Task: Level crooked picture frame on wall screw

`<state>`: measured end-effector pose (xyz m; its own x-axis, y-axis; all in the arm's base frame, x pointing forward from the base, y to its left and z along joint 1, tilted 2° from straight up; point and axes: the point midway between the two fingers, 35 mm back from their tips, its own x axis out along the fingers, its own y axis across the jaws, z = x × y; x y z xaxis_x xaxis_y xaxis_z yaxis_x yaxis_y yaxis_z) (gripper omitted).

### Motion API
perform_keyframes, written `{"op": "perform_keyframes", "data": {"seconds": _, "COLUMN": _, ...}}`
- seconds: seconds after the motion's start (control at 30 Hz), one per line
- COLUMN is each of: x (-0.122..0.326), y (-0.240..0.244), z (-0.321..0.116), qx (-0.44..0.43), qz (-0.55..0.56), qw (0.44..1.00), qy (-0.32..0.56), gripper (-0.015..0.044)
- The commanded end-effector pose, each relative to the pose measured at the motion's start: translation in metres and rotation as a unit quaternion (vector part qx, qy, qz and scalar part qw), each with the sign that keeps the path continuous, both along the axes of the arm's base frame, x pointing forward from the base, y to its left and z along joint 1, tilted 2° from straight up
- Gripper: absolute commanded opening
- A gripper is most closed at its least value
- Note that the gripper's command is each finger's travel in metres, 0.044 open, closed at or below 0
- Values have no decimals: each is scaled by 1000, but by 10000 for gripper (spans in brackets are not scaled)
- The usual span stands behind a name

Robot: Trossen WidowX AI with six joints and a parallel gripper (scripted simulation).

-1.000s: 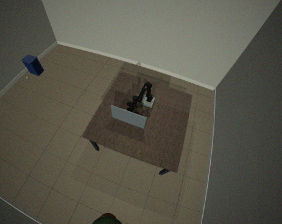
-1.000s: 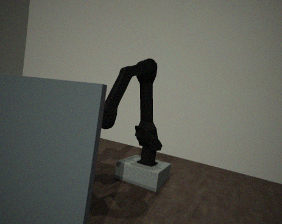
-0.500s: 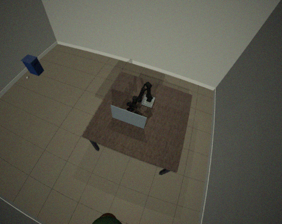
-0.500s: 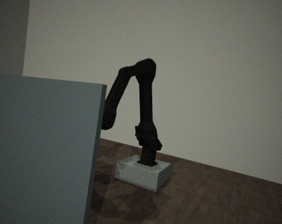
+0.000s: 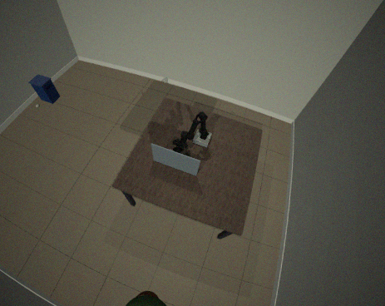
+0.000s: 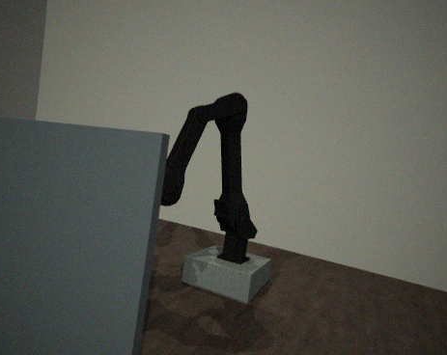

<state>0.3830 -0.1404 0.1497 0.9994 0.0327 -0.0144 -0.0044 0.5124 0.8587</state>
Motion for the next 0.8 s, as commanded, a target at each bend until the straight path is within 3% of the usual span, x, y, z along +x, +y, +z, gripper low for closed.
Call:
{"op": "perform_keyframes", "data": {"seconds": 0.0, "x": 0, "y": 0, "z": 0, "qx": 8, "qz": 0, "qw": 1000, "qy": 0, "gripper": 0}}
{"op": "perform_keyframes", "data": {"seconds": 0.77, "x": 0, "y": 0, "z": 0, "qx": 78, "qz": -1, "qw": 997, "qy": 3, "gripper": 0}}
